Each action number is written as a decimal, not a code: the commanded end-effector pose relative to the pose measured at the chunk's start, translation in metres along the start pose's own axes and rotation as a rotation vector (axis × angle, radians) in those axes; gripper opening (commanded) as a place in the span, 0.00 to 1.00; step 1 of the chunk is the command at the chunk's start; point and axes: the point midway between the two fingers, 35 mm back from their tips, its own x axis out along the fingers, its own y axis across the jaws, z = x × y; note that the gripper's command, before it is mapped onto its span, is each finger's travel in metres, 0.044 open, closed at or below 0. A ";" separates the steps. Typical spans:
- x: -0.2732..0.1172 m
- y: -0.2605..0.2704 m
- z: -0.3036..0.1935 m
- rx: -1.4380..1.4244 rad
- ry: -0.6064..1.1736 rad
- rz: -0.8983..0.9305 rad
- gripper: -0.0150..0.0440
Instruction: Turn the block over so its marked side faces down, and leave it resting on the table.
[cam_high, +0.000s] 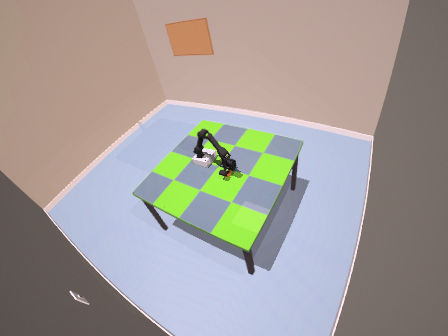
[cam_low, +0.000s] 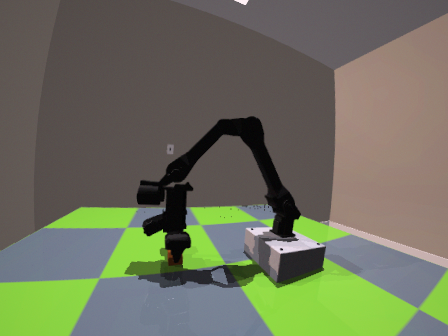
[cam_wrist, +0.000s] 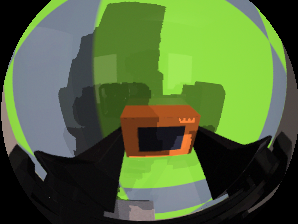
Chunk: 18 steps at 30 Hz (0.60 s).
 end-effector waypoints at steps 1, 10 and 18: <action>0.000 -0.001 0.000 0.003 -0.001 -0.004 0.64; 0.000 -0.001 0.000 0.003 -0.001 -0.004 0.54; -0.019 -0.001 0.001 0.003 -0.001 -0.004 0.32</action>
